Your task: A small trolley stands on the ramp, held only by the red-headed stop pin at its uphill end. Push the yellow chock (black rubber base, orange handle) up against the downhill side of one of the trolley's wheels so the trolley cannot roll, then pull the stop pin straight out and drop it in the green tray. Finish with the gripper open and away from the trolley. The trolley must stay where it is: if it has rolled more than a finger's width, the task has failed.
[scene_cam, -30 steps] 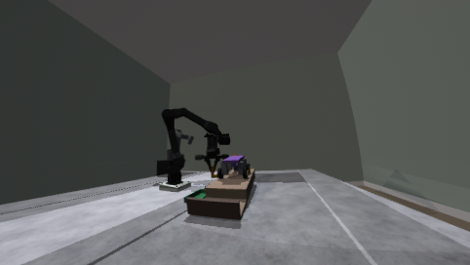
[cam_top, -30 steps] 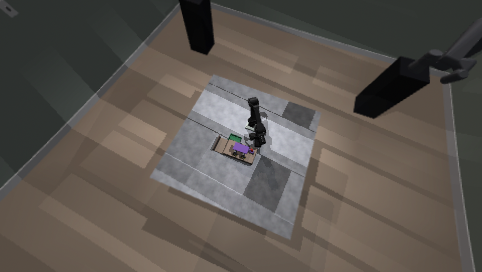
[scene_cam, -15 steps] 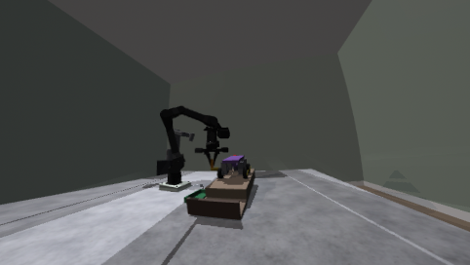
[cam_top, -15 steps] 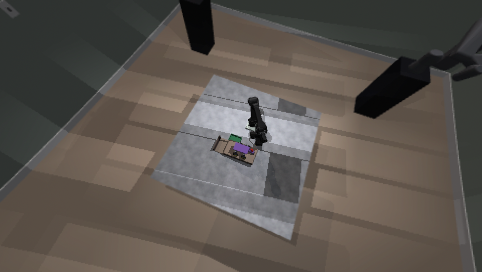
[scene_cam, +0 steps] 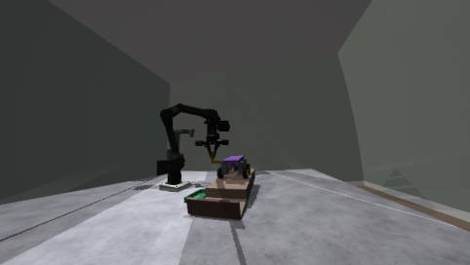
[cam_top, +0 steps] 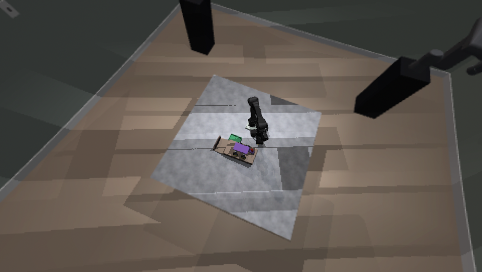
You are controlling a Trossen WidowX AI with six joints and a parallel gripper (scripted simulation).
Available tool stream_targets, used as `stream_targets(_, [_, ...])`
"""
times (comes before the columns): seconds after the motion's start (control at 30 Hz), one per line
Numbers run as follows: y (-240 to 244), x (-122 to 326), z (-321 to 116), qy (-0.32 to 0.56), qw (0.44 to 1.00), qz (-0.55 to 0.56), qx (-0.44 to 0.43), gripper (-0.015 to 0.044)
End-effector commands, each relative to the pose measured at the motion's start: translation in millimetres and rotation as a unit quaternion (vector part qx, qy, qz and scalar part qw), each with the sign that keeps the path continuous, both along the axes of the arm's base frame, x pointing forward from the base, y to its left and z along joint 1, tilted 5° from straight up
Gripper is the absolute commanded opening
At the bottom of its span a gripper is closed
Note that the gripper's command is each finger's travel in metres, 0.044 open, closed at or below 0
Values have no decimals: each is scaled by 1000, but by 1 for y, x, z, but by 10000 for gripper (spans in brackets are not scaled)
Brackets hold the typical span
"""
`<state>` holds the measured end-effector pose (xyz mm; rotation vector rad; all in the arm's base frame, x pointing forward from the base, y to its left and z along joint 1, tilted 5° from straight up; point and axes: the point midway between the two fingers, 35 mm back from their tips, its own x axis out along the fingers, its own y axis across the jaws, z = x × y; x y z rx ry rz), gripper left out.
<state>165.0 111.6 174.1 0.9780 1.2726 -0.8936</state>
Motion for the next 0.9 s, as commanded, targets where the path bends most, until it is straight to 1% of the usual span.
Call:
stream_targets(0.0, [1,2,15,-2,1000,-2,-1,0])
stream_targets(0.1, [2,3,22,-2,1000,-2,-1,0])
stream_targets(0.37, [2,3,22,-2,1000,9,-2,0])
stream_targets(0.6, [2,3,22,-1,993,121,-12,0])
stream_targets(0.87, [2,3,22,0,967,253,-25,0])
